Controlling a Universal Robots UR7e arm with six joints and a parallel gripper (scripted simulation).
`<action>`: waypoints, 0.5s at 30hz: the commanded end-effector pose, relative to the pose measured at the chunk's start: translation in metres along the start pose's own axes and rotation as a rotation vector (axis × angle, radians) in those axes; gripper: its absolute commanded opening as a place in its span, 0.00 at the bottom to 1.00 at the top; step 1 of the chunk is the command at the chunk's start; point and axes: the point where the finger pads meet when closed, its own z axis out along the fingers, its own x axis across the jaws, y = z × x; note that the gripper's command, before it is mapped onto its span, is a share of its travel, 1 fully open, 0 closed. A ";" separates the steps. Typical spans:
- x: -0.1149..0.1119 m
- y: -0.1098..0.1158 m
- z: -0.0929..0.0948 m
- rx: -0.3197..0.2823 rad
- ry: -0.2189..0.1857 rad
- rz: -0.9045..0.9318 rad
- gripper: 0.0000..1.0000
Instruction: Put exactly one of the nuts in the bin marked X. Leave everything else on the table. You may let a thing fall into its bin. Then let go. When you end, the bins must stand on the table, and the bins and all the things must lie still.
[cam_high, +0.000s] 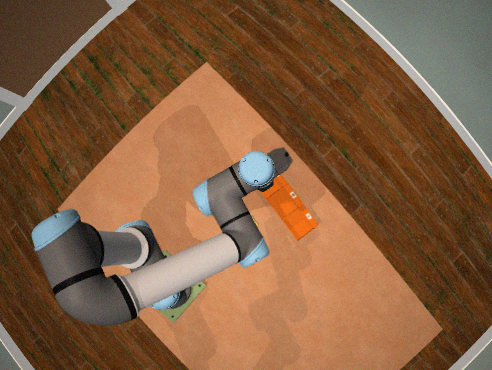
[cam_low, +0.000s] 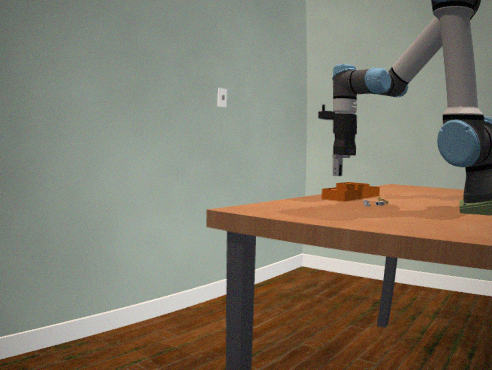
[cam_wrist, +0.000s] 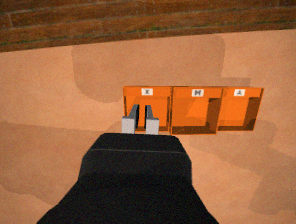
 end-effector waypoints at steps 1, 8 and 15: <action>0.000 0.000 0.012 0.000 0.000 0.001 0.31; 0.000 0.000 0.025 0.000 0.000 0.001 0.31; 0.000 0.000 0.044 0.000 0.000 0.001 0.31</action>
